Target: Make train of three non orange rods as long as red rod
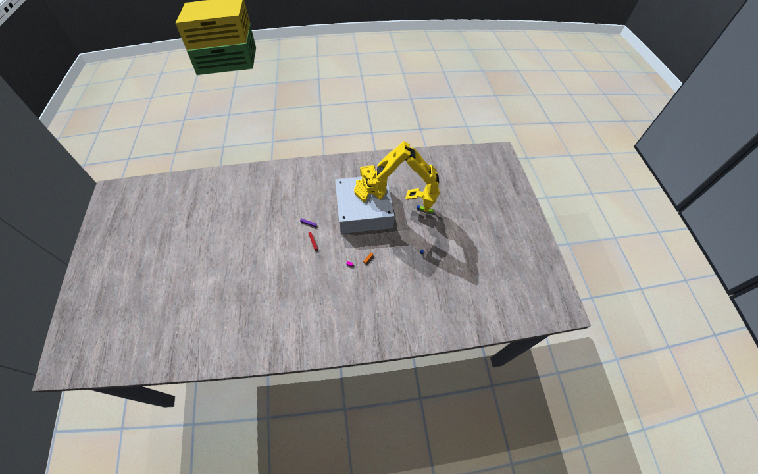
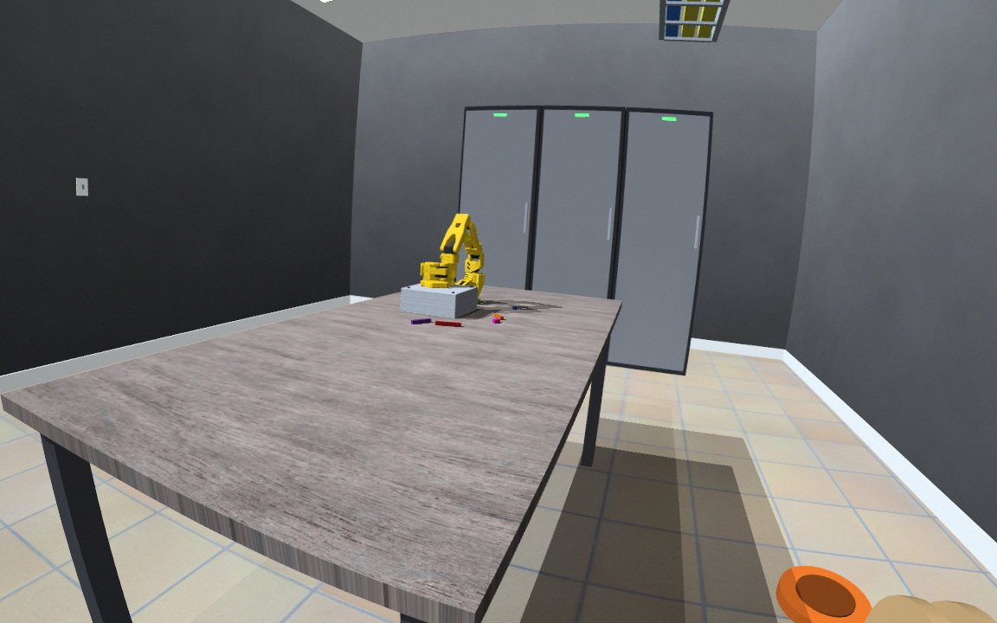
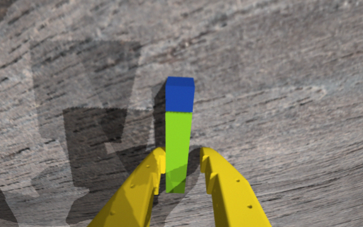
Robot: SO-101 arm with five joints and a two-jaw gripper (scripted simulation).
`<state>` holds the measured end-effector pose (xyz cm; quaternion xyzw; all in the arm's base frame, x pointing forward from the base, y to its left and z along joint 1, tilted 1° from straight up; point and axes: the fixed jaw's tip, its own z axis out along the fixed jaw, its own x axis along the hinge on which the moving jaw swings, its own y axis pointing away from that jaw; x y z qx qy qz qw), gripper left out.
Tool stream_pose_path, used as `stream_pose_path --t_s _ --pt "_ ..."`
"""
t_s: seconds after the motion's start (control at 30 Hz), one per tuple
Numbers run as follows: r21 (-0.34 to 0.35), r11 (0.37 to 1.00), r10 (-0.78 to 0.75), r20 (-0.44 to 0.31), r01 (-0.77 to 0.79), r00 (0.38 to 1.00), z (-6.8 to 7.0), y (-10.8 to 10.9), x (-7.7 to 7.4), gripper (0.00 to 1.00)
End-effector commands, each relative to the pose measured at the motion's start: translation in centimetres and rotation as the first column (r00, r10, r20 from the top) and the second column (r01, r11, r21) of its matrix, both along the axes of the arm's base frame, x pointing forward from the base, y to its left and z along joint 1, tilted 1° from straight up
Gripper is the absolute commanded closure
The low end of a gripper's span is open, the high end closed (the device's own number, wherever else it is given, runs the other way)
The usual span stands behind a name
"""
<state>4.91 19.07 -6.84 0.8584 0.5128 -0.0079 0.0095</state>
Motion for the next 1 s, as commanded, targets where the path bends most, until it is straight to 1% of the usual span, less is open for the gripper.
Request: stream_pose_path --t_s 0.0,0.37,0.7,0.97 --pt "0.01 1.0 0.005 0.001 -0.005 1.0 0.08 0.09 -0.22 0.88" --pt "0.01 1.0 0.005 0.001 -0.005 1.0 0.08 0.09 -0.22 0.83" --pt "0.01 1.0 0.005 0.001 -0.005 1.0 0.1 0.07 -0.18 0.83" --pt "0.01 1.0 0.005 0.0 -0.005 1.0 0.34 -0.22 0.39 0.83"
